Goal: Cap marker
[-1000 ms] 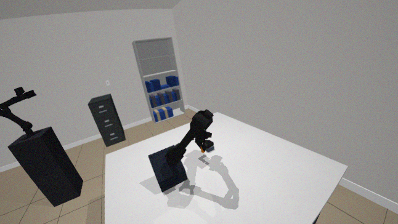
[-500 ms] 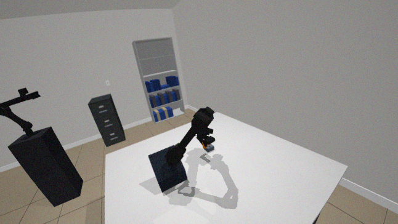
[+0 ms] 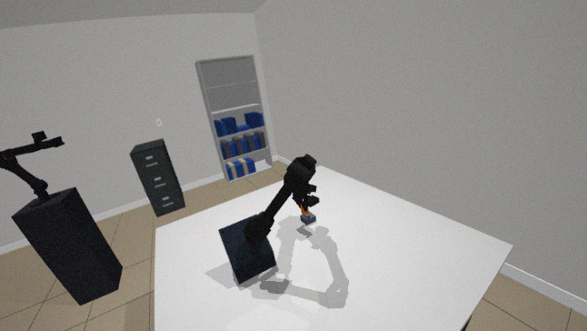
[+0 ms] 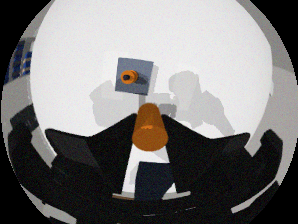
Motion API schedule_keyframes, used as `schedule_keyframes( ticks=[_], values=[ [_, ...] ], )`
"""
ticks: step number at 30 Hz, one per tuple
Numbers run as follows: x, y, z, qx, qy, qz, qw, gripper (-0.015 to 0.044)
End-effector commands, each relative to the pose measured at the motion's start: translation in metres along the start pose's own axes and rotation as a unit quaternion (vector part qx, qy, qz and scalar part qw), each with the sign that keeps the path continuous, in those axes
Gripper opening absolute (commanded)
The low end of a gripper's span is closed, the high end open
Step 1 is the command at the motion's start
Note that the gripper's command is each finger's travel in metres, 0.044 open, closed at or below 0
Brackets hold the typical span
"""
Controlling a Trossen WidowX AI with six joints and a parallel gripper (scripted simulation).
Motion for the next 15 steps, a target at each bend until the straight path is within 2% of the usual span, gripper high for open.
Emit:
schedule_keyframes(
  ticks=[1,15],
  values=[
    [0.0,-0.004,0.007,-0.002,0.002,0.005,1.0,0.0],
    [-0.011,-0.024,0.026,-0.003,0.002,0.004,1.0,0.0]
  ],
)
Point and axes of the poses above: the point midway between the two fingers, 35 mm back from their tips, its own x axis out along the fingers, its own z axis across the jaws, y = z × x, the point moved 7 cm from there along -x, back along the fingers, and after that the axes turned 14 degrees about x, right-handed, at the moved point
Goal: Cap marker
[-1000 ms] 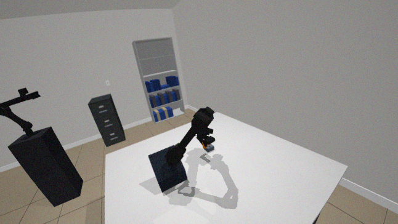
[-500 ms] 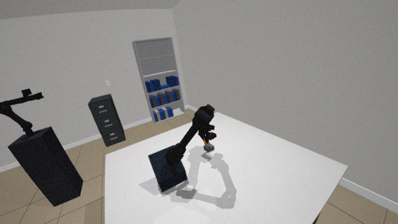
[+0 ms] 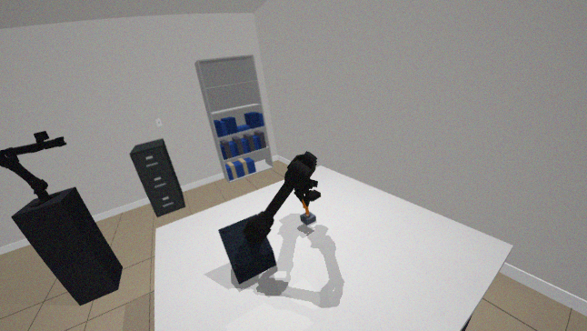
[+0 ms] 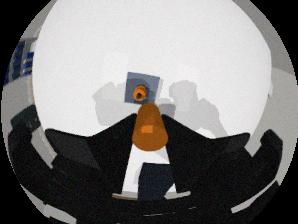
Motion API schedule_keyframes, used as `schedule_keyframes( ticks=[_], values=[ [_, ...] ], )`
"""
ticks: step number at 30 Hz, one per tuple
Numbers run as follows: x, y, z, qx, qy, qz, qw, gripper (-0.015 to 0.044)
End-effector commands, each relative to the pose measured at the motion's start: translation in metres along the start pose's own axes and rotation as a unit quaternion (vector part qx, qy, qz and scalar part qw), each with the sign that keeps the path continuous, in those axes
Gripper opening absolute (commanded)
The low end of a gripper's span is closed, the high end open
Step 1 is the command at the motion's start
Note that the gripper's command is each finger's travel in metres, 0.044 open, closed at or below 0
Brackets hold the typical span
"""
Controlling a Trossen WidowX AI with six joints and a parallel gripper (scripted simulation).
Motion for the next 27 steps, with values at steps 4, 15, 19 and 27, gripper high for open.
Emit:
schedule_keyframes(
  ticks=[4,15,19,27],
  values=[
    [-0.002,-0.007,0.011,-0.002,0.002,0.005,1.0,0.0],
    [-0.002,-0.014,0.018,-0.002,0.002,0.004,1.0,0.0],
    [0.001,-0.014,0.018,-0.002,0.002,0.004,1.0,0.0],
    [0.012,-0.014,0.019,-0.002,0.002,0.004,1.0,0.0]
  ],
)
Point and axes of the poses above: the point midway between the two fingers, 35 mm back from their tips, its own x axis out along the fingers, its own z axis across the jaws, y = z × x, the point moved 7 cm from there along -x, back along the fingers, and after that the axes turned 14 degrees about x, right-handed, at the moved point
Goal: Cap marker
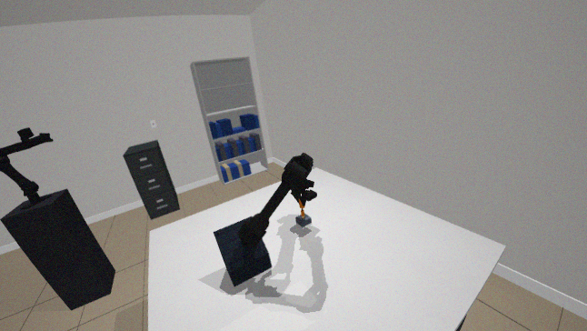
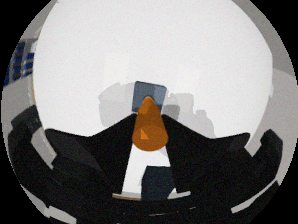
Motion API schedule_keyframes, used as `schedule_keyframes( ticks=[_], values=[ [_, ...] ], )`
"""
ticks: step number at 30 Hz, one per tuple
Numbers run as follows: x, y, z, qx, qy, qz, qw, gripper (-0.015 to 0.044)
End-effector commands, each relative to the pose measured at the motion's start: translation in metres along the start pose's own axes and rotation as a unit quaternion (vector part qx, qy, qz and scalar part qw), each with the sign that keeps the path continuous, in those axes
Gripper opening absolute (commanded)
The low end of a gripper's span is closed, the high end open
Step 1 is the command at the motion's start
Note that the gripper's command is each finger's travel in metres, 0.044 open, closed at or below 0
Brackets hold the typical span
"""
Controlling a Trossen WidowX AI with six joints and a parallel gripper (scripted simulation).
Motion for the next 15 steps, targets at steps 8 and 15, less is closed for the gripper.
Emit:
schedule_keyframes(
  ticks=[8,15],
  values=[
    [0.022,0.001,0.001,-0.004,0.005,0.003,1.0,0.0],
    [0.033,0.001,0.0,-0.004,0.006,0.003,1.0,0.0]
  ],
)
Point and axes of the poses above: the point midway between the two fingers, 35 mm back from their tips, its own x axis out along the fingers, its own z axis across the jaws, y = z × x, the point moved 7 cm from there along -x, back along the fingers, and after that the axes turned 14 degrees about x, right-handed, at the moved point
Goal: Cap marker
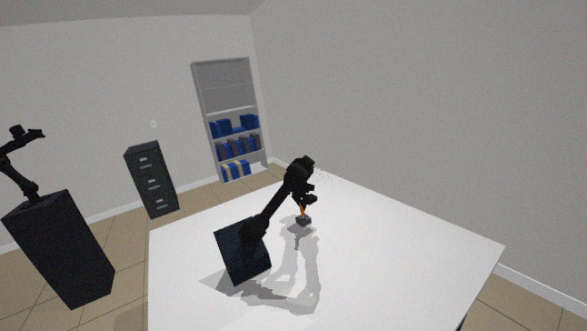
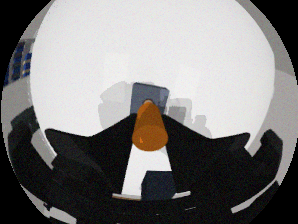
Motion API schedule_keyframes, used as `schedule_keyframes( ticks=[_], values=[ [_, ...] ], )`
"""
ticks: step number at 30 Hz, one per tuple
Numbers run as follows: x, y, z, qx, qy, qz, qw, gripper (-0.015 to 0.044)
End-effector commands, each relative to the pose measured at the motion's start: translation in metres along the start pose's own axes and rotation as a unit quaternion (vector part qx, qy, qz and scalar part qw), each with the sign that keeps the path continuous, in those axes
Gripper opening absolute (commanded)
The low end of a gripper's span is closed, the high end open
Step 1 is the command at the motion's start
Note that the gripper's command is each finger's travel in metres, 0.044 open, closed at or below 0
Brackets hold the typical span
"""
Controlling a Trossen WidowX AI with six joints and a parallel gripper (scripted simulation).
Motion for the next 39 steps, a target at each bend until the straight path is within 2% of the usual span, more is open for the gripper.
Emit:
schedule_keyframes(
  ticks=[1,39],
  values=[
    [0.012,0.002,0.0,-0.003,0.005,0.003,1.0,0.0],
    [0.063,-0.011,0.0,-0.003,0.007,0.003,1.0,0.0]
  ],
)
Point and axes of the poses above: the point midway between the two fingers, 35 mm back from their tips, its own x axis out along the fingers, its own z axis across the jaws, y = z × x, the point moved 7 cm from there along -x, back along the fingers, and after that the axes turned 14 degrees about x, right-handed, at the moved point
